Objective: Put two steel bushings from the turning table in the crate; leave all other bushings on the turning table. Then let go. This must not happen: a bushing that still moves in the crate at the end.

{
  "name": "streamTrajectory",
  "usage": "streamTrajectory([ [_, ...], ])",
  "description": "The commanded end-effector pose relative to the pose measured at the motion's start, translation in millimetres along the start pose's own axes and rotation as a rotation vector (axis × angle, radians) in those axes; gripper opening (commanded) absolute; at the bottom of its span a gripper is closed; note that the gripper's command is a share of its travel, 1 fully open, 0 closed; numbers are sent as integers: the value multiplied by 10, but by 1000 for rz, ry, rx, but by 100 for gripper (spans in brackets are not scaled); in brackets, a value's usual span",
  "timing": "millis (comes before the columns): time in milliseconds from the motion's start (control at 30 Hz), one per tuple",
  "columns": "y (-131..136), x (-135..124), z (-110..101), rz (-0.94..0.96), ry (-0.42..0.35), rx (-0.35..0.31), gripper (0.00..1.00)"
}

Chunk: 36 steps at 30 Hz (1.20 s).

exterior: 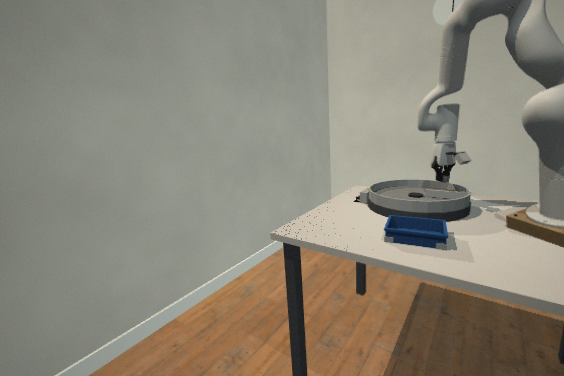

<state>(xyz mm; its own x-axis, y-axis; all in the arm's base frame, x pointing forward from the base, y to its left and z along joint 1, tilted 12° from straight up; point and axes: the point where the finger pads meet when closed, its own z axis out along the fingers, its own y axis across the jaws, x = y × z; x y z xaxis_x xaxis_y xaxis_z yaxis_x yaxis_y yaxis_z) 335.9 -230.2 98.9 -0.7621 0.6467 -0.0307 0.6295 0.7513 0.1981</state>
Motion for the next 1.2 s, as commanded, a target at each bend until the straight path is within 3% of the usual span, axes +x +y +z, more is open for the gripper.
streamTrajectory([
  [0,83,37,-6,0,1,1,0],
  [533,880,473,-6,0,1,1,0],
  [600,880,473,-6,0,1,1,0],
  [667,1076,581,-6,0,1,1,0],
  [1100,1718,932,-5,0,1,1,0],
  [1167,1718,932,-5,0,1,1,0],
])
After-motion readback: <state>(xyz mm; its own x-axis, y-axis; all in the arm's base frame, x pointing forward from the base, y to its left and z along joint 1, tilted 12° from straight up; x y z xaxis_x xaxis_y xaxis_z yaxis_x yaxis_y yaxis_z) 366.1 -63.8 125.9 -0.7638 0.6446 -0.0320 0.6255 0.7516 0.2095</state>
